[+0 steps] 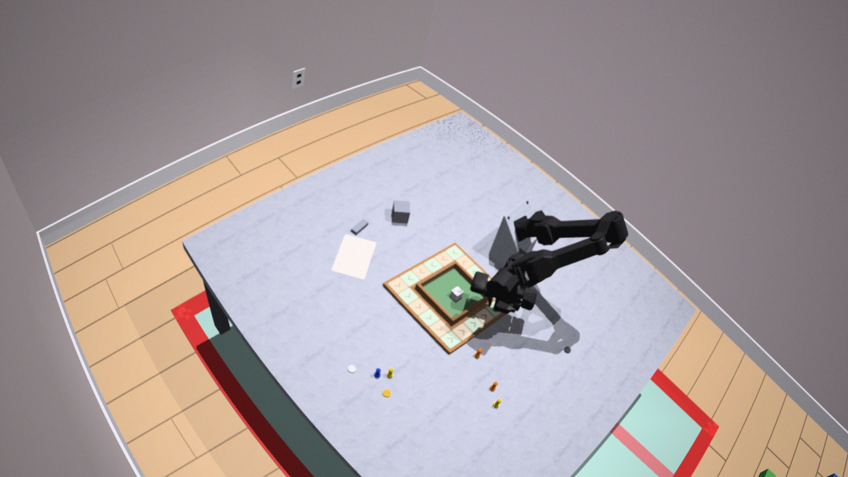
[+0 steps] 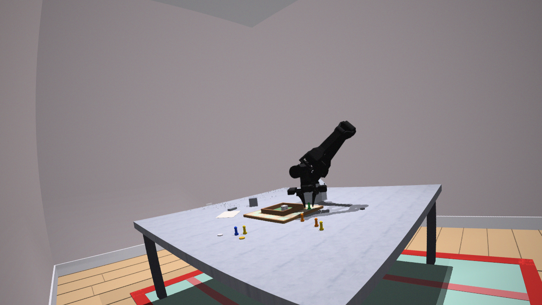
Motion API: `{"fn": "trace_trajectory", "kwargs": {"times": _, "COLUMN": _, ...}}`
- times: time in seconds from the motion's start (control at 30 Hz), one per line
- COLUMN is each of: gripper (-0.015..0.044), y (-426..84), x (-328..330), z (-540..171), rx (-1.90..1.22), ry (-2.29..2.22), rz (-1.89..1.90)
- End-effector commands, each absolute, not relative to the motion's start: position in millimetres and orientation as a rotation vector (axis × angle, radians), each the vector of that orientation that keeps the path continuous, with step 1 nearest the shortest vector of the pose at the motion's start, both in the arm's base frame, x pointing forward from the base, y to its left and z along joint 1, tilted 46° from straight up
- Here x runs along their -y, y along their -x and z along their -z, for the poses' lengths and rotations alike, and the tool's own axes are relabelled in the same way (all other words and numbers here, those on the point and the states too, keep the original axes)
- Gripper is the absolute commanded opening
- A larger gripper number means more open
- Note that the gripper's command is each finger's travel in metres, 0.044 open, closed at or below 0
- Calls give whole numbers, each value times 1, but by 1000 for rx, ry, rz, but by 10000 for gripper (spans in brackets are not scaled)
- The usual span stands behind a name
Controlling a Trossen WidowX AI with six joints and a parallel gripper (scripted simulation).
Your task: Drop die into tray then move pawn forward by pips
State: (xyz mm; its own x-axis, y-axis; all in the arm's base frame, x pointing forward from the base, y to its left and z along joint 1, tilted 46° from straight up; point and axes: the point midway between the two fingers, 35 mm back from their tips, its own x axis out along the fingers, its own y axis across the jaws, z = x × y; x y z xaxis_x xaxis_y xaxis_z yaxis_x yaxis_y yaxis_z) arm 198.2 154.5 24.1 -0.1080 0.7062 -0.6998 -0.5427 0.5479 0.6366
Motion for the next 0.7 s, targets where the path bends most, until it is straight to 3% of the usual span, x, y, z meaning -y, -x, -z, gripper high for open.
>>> {"fn": "trace_trajectory", "kwargs": {"times": 0.0, "gripper": 95, "y": -197, "x": -156, "z": -24, "rx": -1305, "ry": -169, "rz": -1064}}
{"fn": "trace_trajectory", "kwargs": {"times": 0.03, "gripper": 69, "y": -197, "x": -156, "z": -24, "rx": -1305, "ry": -169, "rz": -1064}}
{"fn": "trace_trajectory", "kwargs": {"times": 0.37, "gripper": 2, "y": -197, "x": -156, "z": -24, "rx": -1305, "ry": -169, "rz": -1064}}
{"fn": "trace_trajectory", "kwargs": {"times": 0.67, "gripper": 0, "y": -209, "x": -131, "z": -45, "rx": -1310, "ry": -156, "rz": -1050}}
